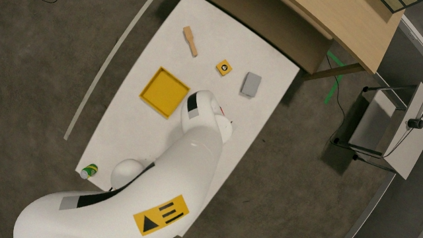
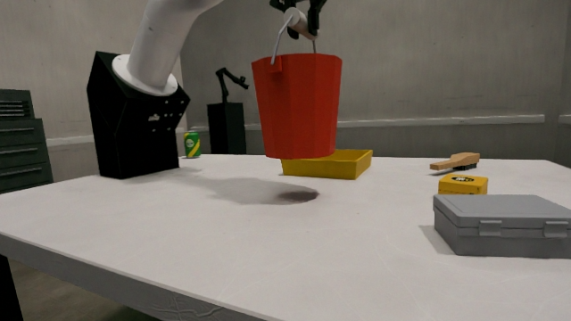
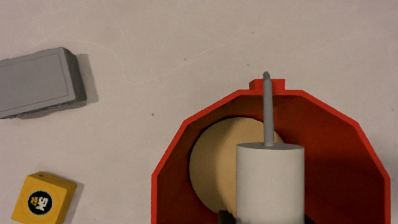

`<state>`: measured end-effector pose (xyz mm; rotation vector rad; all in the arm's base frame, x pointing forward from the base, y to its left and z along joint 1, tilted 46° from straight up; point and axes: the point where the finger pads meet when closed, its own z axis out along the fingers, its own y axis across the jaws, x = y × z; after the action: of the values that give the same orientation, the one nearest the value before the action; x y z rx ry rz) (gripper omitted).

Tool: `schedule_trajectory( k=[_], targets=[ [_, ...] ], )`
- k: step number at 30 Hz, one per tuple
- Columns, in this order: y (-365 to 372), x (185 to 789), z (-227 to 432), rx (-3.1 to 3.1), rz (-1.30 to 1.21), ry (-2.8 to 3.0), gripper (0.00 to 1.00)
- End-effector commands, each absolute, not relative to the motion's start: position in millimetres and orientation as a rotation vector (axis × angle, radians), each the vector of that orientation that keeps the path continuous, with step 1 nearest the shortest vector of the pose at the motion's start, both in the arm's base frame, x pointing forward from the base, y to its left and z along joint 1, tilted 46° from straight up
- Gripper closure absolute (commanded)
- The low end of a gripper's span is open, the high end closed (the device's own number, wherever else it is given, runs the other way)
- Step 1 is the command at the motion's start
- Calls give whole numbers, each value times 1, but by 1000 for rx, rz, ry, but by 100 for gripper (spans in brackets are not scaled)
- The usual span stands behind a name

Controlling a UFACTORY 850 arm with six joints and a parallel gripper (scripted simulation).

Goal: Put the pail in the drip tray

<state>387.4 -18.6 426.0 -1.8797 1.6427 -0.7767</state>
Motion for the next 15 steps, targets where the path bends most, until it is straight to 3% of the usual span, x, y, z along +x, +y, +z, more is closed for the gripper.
schedule_trajectory(
  k=[1, 15],
  targets=[
    [-16, 387, 427, -1879, -780, 1643, 100],
    [-4, 385, 425, -1879, -780, 1643, 100]
  ],
)
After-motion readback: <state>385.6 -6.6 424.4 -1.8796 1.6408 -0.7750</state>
